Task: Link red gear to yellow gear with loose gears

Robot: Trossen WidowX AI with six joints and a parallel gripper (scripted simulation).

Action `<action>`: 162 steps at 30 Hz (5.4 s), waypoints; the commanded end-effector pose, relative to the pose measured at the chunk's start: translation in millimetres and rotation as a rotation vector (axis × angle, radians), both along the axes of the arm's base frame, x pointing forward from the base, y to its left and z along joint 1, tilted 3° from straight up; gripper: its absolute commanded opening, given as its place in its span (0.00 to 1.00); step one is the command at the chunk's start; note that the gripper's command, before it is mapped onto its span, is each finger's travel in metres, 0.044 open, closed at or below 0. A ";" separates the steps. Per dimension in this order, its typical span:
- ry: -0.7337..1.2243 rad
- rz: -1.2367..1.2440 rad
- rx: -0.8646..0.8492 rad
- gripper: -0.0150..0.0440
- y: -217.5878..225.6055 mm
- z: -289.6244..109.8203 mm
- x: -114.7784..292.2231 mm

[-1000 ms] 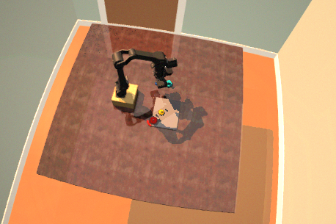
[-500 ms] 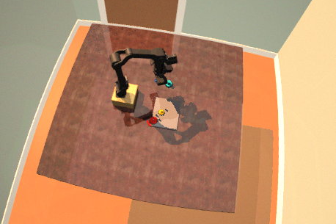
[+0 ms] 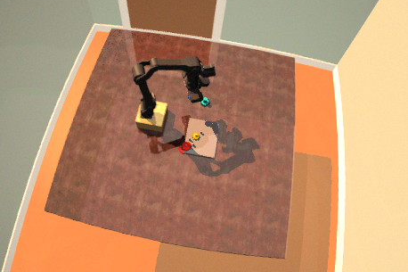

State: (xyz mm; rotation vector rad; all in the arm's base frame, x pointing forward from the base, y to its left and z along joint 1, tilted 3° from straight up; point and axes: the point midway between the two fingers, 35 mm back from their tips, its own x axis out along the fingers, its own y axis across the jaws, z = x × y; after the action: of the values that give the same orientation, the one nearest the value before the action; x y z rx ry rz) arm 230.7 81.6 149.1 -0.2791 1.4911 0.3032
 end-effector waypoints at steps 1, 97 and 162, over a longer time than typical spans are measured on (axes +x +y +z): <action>-0.003 0.003 0.005 0.25 -4.0 -1.7 3.6; -0.003 0.003 -0.011 0.25 -180.6 -83.3 18.3; 0.002 -0.237 0.002 0.25 -186.5 -128.2 18.2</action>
State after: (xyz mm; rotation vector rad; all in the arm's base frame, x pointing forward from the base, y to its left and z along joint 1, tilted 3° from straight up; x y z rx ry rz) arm 249.7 -105.2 22.1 -0.1481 1.5056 0.1579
